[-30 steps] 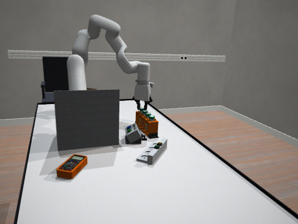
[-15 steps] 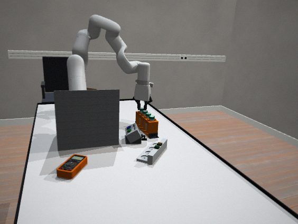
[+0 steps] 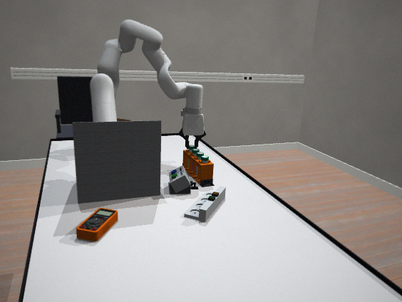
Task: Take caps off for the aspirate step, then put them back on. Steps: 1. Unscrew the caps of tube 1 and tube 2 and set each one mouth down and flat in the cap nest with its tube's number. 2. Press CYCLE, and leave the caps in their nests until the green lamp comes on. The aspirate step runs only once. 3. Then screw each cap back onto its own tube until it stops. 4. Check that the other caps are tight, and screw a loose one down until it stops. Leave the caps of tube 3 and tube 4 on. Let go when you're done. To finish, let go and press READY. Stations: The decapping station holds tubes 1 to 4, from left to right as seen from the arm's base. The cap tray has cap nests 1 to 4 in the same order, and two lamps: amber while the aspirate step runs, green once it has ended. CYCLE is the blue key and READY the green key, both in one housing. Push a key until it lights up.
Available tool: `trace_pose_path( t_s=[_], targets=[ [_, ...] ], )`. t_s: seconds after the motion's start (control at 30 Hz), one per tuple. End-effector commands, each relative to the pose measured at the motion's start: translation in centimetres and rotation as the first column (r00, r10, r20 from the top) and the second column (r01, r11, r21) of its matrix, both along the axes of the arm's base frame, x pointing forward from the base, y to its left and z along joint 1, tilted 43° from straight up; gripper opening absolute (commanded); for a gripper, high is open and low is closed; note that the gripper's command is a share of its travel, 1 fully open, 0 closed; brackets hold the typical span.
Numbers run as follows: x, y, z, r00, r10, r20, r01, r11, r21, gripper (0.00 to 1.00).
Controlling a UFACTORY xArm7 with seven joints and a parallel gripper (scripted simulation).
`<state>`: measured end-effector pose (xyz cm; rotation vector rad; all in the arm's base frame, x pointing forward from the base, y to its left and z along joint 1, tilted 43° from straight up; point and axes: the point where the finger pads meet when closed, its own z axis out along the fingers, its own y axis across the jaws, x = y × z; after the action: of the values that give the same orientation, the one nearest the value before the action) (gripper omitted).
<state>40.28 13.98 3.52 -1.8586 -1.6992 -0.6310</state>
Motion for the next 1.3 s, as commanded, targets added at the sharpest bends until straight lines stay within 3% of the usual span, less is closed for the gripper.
trace_pose_path(
  t_s=[0.0, 0.03, 0.23, 0.53, 0.77, 0.8, 1.2, 1.27],
  targets=[
    [0.11, -0.17, 0.04, 0.983, 0.121, 0.137, -0.124, 0.992, 0.009, 0.00],
    [0.11, -0.17, 0.04, 0.983, 0.121, 0.137, -0.124, 0.992, 0.009, 0.00],
    [0.11, -0.17, 0.04, 0.885, 0.329, 0.329, -0.335, 0.941, -0.039, 0.00],
    [0.11, -0.18, 0.05, 0.595, 0.578, 0.558, -0.591, 0.785, -0.184, 0.00],
    [0.11, -0.18, 0.05, 0.578, 0.587, 0.566, -0.600, 0.776, -0.192, 0.00],
    [0.11, -0.18, 0.05, 0.578, 0.587, 0.566, -0.600, 0.776, -0.192, 0.46],
    [0.11, -0.18, 0.05, 0.578, 0.587, 0.566, -0.600, 0.776, -0.192, 0.46],
    [0.11, -0.18, 0.04, 0.706, 0.508, 0.494, -0.519, 0.845, -0.128, 0.46]
  ],
)
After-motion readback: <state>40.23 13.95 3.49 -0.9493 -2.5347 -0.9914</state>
